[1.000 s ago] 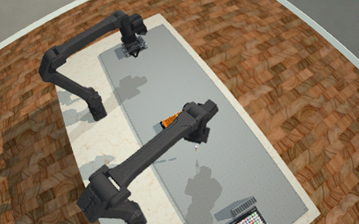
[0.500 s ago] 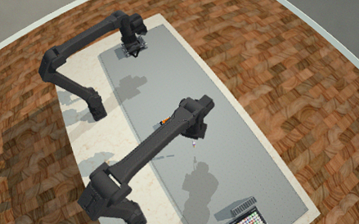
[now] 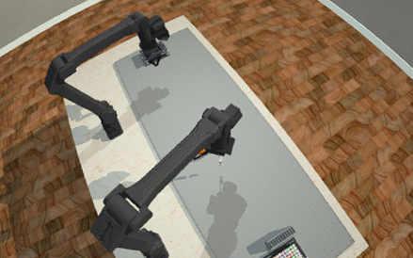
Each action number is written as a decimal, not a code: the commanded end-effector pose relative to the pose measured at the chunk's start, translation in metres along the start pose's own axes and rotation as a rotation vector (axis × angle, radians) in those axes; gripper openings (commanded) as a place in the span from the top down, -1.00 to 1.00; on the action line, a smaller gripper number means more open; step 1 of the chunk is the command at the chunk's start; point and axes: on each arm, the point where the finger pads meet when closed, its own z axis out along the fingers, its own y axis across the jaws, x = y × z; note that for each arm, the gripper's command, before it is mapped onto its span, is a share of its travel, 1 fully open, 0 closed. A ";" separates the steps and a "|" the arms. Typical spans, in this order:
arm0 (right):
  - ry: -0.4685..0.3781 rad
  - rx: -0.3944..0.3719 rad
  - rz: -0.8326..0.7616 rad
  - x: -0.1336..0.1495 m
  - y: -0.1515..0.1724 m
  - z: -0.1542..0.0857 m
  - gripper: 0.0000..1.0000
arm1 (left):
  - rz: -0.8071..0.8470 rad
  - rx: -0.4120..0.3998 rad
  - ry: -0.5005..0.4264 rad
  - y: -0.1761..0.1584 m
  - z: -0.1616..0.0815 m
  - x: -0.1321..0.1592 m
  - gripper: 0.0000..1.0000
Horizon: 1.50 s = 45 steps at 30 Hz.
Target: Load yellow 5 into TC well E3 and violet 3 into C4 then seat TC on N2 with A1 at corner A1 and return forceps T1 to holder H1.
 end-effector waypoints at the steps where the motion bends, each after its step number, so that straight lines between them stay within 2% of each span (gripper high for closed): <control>1: -0.036 0.012 0.006 -0.023 0.003 -0.019 0.82 | 0.001 -0.010 -0.036 0.002 -0.014 -0.009 -1.00; 45: -0.037 0.007 0.006 -0.066 0.051 -0.020 0.82 | 0.001 -0.010 -0.036 0.002 -0.014 -0.009 -1.00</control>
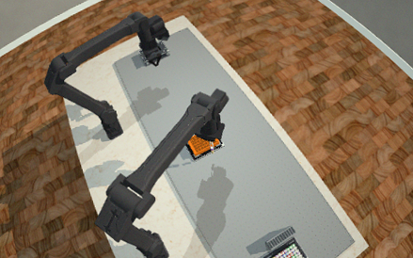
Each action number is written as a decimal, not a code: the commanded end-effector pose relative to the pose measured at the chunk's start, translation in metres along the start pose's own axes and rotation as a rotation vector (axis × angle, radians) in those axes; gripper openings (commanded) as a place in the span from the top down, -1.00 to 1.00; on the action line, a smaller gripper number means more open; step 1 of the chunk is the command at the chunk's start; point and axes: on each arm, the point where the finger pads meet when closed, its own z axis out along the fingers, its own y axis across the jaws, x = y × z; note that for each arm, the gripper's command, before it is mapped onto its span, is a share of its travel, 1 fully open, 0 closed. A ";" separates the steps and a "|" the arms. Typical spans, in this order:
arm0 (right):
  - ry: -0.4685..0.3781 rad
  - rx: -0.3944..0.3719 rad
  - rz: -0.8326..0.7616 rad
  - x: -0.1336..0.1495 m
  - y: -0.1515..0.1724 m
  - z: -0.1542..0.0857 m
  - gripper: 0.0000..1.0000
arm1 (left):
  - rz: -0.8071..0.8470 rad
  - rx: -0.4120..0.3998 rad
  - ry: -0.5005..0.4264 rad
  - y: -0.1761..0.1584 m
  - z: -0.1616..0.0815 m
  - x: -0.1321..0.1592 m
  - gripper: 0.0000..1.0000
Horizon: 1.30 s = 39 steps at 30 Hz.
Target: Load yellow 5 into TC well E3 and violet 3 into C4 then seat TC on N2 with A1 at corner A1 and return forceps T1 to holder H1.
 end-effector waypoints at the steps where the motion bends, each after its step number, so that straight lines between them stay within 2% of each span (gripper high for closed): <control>1: -0.036 0.007 0.009 -0.020 0.002 -0.019 0.82 | 0.001 -0.010 -0.036 0.002 -0.014 -0.009 -1.00; 36: -0.037 0.004 0.009 -0.056 0.042 -0.019 0.82 | 0.001 -0.010 -0.036 0.002 -0.014 -0.009 -1.00; 39: -0.088 -0.011 0.008 -0.075 0.050 -0.020 0.82 | 0.001 -0.010 -0.036 0.002 -0.014 -0.009 -1.00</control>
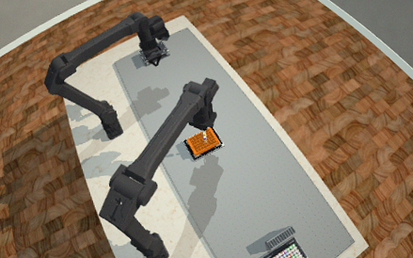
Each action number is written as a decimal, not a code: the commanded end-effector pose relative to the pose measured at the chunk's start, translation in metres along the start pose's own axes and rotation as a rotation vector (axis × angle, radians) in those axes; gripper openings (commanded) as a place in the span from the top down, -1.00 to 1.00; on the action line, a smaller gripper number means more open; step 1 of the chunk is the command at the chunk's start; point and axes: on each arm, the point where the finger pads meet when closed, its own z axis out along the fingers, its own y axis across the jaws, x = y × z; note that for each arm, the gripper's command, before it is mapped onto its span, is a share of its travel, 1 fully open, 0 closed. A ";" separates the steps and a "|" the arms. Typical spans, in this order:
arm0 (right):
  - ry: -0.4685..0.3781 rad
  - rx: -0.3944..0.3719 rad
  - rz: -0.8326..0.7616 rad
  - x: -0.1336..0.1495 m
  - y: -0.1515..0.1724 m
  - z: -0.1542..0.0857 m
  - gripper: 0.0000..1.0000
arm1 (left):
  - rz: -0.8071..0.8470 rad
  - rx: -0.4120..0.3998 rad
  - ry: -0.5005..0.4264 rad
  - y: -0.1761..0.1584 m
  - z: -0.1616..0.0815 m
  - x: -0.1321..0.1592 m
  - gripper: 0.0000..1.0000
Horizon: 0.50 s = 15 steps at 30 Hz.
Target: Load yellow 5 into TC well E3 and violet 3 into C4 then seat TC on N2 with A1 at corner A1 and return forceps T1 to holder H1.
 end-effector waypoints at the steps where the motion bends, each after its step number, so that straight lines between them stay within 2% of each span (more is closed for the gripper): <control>1: -0.090 0.003 0.003 -0.038 0.010 -0.020 0.82 | 0.001 -0.010 -0.036 0.002 -0.014 -0.009 -1.00; 12: -0.039 0.023 0.005 -0.039 0.021 -0.018 0.82 | 0.001 -0.010 -0.036 0.002 -0.014 -0.009 -1.00; 15: -0.046 0.038 0.023 -0.037 0.010 -0.026 0.82 | 0.001 -0.010 -0.036 0.002 -0.014 -0.009 -1.00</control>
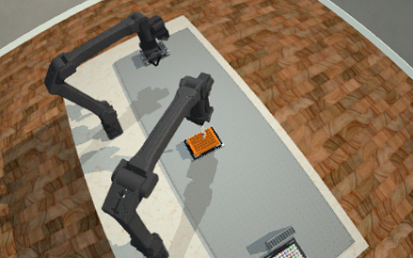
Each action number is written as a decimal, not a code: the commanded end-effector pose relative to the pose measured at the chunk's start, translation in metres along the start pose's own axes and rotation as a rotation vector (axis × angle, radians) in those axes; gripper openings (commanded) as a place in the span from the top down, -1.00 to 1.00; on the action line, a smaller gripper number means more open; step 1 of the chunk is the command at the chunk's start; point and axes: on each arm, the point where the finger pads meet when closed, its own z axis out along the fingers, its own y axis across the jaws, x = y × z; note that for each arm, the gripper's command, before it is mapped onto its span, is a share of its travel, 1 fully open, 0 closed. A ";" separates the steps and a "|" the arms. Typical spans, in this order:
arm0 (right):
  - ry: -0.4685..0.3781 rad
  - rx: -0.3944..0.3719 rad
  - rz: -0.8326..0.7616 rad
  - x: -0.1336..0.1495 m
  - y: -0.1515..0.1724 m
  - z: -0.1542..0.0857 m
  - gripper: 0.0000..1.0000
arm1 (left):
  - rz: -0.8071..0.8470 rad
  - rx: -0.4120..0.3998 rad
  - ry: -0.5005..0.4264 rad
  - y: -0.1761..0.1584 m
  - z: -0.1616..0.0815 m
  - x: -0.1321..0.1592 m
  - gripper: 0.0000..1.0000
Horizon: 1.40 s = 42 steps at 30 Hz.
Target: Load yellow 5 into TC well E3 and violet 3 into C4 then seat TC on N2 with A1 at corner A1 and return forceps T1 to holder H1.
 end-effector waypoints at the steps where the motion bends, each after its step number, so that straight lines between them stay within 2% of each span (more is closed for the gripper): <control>1: -0.057 0.010 0.027 -0.015 -0.008 -0.032 0.82 | 0.001 -0.010 -0.036 0.002 -0.014 -0.009 -1.00; 42: -0.058 0.016 0.024 -0.013 -0.008 -0.036 0.82 | 0.001 -0.010 -0.036 0.002 -0.014 -0.009 -1.00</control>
